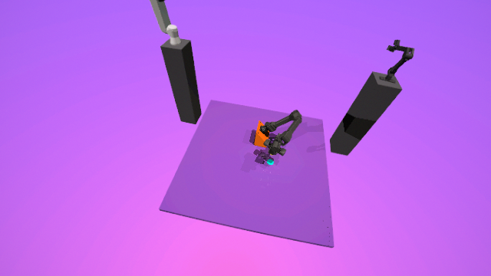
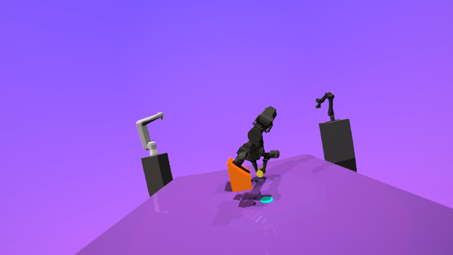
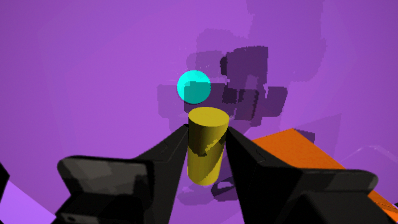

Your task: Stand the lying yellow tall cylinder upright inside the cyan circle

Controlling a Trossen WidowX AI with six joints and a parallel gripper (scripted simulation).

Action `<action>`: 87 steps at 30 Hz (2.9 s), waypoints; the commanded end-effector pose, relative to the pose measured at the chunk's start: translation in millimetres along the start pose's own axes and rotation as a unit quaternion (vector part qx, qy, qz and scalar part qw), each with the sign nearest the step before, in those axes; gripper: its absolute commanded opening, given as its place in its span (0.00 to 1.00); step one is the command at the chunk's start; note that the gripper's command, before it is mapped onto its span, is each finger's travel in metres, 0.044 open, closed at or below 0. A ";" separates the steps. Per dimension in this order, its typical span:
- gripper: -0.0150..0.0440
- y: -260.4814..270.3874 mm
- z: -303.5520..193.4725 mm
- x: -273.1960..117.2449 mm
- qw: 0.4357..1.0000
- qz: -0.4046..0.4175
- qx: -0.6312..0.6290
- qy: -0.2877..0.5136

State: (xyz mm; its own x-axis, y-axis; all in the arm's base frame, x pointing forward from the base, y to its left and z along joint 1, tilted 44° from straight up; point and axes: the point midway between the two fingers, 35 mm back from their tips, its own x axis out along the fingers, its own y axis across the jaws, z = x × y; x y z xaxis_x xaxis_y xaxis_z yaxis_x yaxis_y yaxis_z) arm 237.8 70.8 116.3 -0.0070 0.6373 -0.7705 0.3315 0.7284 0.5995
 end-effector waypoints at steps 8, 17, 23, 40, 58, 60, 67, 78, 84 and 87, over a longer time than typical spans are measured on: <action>0.43 -5.3 -3.6 7.9 0.999 -0.037 -0.002 -0.009; 0.43 -9.3 -5.6 13.5 0.998 -0.066 -0.005 -0.020; 0.43 -11.9 -6.7 16.9 0.996 -0.084 -0.008 -0.028; 0.43 -18.6 -8.7 25.1 0.990 -0.132 -0.014 -0.056; 0.43 -24.2 -9.1 31.5 0.980 -0.175 -0.020 -0.094; 0.43 -24.8 -9.1 32.1 0.979 -0.179 -0.020 -0.099; 0.43 -26.5 -8.9 34.0 0.974 -0.193 -0.023 -0.116; 0.43 -28.5 -8.2 36.3 0.966 -0.212 -0.026 -0.144; 0.43 -29.3 -7.8 37.3 0.962 -0.221 -0.028 -0.161; 0.43 -29.7 -7.5 37.7 0.959 -0.225 -0.028 -0.169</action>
State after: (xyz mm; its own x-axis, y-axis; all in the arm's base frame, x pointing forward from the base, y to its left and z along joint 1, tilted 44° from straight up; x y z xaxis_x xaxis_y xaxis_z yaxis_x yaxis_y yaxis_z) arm 220.8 75.6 71.9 0.1596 0.1600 -0.9741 0.3098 0.9288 0.2033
